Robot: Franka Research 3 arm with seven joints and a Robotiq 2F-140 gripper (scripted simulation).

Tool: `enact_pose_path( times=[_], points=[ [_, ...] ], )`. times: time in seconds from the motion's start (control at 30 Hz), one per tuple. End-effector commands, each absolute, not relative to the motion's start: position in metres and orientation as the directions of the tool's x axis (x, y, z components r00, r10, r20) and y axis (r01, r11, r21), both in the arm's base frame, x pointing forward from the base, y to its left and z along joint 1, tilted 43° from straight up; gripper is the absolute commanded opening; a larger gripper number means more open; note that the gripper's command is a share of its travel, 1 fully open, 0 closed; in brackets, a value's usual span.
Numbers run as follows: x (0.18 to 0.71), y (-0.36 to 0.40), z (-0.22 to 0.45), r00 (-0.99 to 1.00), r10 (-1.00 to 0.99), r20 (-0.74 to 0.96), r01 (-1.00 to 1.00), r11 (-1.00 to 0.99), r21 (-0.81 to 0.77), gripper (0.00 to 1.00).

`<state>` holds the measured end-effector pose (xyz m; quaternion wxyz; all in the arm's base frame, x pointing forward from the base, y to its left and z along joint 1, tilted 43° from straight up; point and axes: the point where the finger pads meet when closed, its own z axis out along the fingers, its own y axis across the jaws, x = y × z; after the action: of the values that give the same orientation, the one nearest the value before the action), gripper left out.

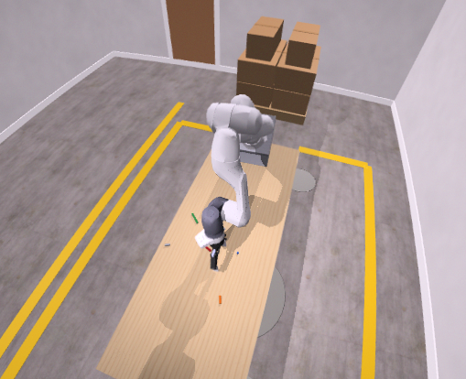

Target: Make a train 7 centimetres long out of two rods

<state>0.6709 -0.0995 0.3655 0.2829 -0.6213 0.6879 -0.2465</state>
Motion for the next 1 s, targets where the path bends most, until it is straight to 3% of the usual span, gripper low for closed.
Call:
enact_pose_path(
  times=[0.0, 0.97],
  points=[
    [0.67, -0.097, 0.367, -0.203, -0.963, -0.176, -0.691, 0.269, -0.671, 1.0],
    [0.66, -0.075, 0.363, -0.476, -0.757, -0.448, -0.537, 0.654, -0.534, 1.0]
  ],
)
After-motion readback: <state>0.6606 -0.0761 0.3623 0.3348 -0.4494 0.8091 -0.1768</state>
